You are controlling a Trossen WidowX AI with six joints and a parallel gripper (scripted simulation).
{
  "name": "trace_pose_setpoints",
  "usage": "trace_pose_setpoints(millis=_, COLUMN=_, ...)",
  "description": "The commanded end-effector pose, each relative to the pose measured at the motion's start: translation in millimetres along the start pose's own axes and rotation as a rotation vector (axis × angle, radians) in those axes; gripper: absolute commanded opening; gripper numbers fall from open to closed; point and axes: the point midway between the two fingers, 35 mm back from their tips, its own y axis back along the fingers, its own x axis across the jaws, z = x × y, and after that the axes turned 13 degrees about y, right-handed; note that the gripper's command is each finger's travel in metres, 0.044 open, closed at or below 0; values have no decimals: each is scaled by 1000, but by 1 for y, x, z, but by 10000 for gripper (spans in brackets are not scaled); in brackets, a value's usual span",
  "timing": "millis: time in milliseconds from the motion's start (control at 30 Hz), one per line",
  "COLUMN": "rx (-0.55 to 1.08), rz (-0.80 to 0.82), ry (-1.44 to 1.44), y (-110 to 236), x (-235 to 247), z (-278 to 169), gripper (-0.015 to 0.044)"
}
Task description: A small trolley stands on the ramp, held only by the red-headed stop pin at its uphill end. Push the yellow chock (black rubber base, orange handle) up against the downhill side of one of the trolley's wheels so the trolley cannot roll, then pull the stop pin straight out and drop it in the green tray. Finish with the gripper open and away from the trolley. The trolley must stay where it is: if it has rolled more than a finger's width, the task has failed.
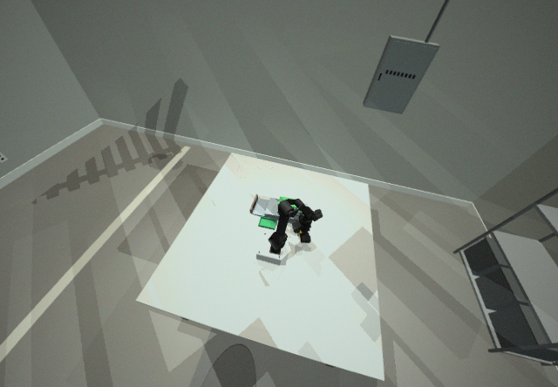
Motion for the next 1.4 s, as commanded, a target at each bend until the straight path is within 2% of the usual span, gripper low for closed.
trace_pose_setpoints(millis=0, rx=0, rz=0, ry=0, y=0, x=0, z=0, gripper=137)
trace_pose_setpoints(millis=67, rx=0, rz=0, ry=0, y=0, x=0, z=0, gripper=85)
trace_pose_setpoints(millis=367, rx=0, rz=0, ry=0, y=0, x=0, z=0, gripper=25)
trace_pose_setpoints(millis=400, rx=0, rz=0, ry=0, y=1, x=0, z=0, gripper=0)
trace_pose_setpoints(millis=1367, rx=-1, rz=7, ry=-4, y=93, x=2, z=10, gripper=0)
